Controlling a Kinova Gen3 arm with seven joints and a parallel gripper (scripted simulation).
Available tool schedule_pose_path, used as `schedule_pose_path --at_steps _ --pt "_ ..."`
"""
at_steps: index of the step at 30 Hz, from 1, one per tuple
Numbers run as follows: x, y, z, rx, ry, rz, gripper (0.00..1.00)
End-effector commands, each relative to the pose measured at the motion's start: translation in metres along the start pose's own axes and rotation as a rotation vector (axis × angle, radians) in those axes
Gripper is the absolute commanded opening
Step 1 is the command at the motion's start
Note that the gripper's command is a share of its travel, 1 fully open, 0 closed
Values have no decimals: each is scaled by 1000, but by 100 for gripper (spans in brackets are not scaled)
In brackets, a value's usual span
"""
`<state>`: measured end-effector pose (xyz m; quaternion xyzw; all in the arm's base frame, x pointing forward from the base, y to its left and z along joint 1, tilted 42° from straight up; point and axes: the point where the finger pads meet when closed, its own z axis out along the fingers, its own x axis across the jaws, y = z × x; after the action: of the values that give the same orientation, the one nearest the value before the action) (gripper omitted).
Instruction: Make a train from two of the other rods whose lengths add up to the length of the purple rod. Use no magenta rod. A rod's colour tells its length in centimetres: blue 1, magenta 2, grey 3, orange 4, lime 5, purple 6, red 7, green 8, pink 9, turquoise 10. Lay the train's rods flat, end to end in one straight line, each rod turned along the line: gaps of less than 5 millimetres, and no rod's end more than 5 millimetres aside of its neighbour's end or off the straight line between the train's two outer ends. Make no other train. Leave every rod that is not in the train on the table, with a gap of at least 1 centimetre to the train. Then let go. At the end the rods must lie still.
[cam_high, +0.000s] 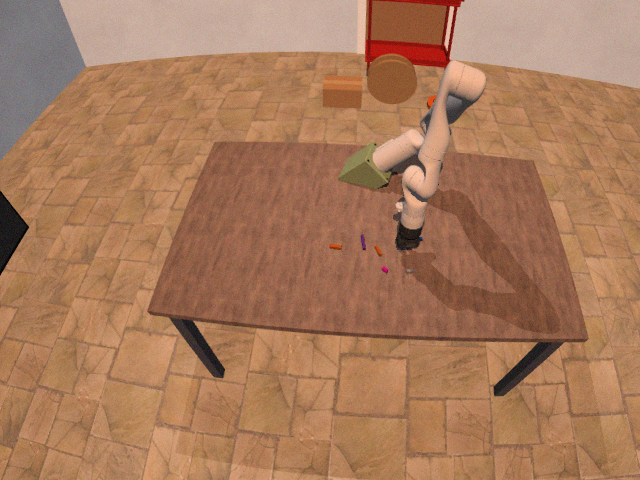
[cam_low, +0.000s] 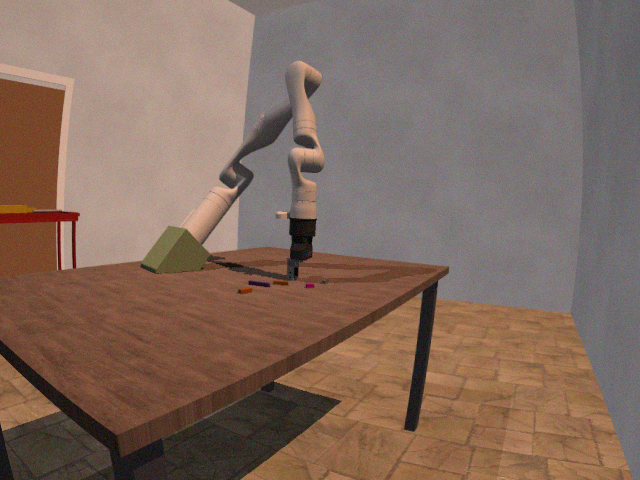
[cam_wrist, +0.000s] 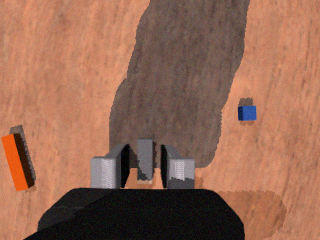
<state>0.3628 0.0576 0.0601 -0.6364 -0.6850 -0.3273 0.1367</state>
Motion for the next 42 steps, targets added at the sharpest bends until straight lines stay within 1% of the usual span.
schedule_pose_path --at_steps 1,9,12,16,18,27,31,33,42 --pt "0 0 0 -1 -1 0 54" --pt "0 0 -2 -1 -1 0 54" --pt "0 0 -7 -1 -1 0 54" --pt "0 0 -20 -1 -1 0 54" --pt "0 0 -20 -1 -1 0 54" --pt "0 0 -63 -1 -1 0 54" --pt "0 0 -79 -1 -1 0 54" --pt "0 0 -84 -1 -1 0 54" --pt "0 0 -90 -1 -1 0 54"
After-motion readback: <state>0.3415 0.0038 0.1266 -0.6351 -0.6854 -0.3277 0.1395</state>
